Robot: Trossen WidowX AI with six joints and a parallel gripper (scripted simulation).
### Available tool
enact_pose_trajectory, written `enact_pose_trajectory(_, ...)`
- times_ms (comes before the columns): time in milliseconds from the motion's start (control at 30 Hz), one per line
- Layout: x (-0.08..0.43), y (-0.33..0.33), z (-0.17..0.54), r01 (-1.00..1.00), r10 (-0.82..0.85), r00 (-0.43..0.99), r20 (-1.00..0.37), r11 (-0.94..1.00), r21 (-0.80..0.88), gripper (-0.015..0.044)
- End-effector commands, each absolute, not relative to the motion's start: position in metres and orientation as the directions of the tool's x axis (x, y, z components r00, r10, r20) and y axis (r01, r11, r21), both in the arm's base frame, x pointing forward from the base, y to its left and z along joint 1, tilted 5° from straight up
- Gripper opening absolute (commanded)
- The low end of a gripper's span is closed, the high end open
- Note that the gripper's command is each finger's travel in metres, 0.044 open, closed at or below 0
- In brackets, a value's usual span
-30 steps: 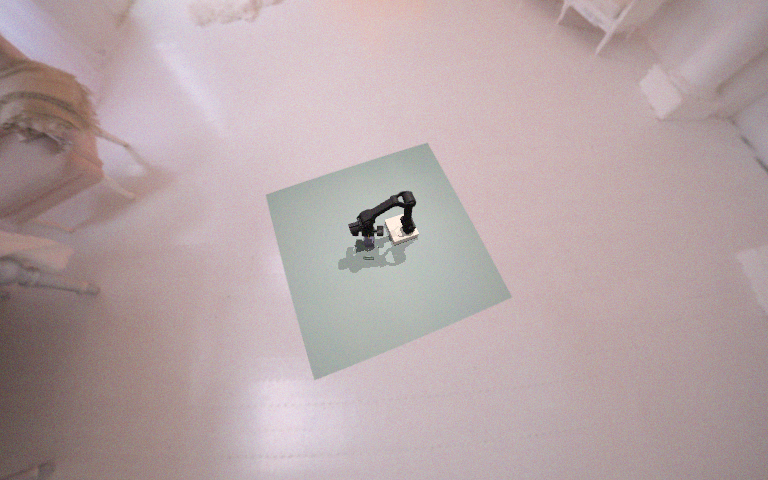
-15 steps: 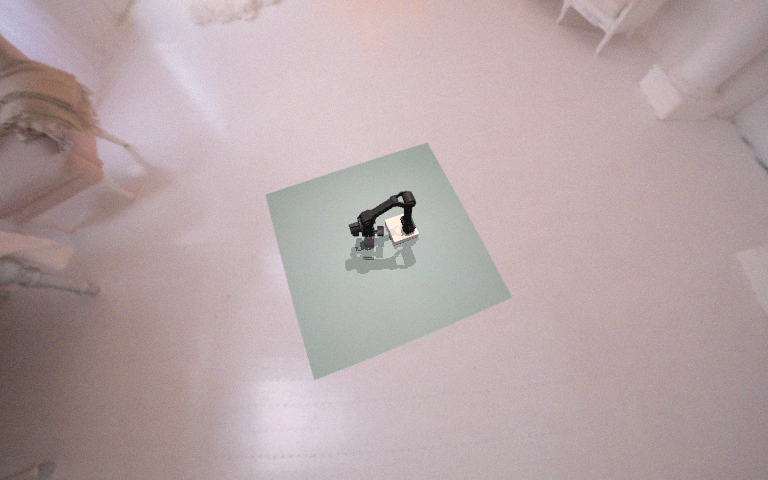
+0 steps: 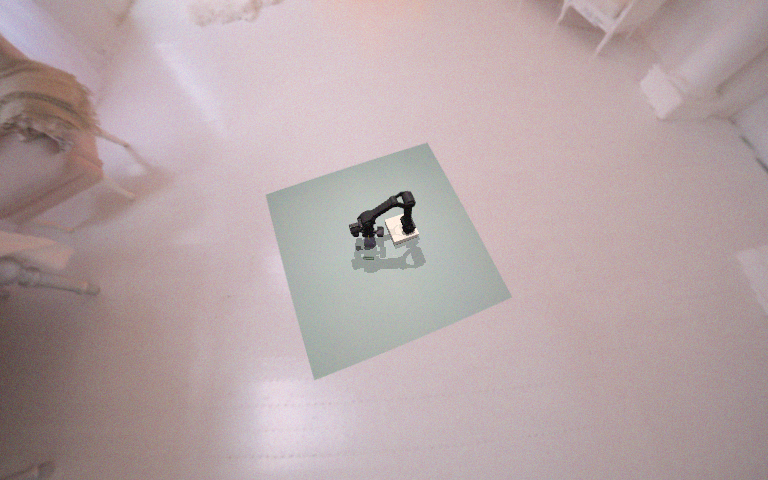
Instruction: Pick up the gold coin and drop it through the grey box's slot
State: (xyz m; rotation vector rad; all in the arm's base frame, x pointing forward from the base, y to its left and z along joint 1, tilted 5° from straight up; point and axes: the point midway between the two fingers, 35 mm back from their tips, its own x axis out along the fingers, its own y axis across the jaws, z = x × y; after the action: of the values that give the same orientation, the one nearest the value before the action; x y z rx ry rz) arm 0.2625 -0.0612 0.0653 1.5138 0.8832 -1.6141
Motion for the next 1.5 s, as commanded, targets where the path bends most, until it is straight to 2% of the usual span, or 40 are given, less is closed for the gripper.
enact_pose_trajectory(0,0.262,-0.061,0.063,0.875,-0.060,-0.031,-0.998,-0.485,0.002,0.0000)
enact_pose_trajectory(200,0.262,-0.061,0.060,0.875,-0.060,-0.031,-0.998,-0.485,0.002,0.0000)
enact_pose_trajectory(400,0.262,-0.061,0.062,0.873,-0.060,-0.029,-0.998,-0.488,0.004,0.0157)
enact_pose_trajectory(700,0.262,-0.061,0.062,0.873,-0.060,-0.029,-0.998,-0.488,0.004,0.0161)
enact_pose_trajectory(1067,0.262,-0.058,0.102,0.875,-0.058,-0.033,-0.998,-0.485,-0.001,0.0440)
enact_pose_trajectory(1167,0.259,-0.057,0.124,0.874,-0.058,-0.037,-0.998,-0.486,-0.004,0.0440)
enact_pose_trajectory(1467,0.259,-0.057,0.124,0.874,-0.058,-0.037,-0.998,-0.486,-0.004,0.0440)
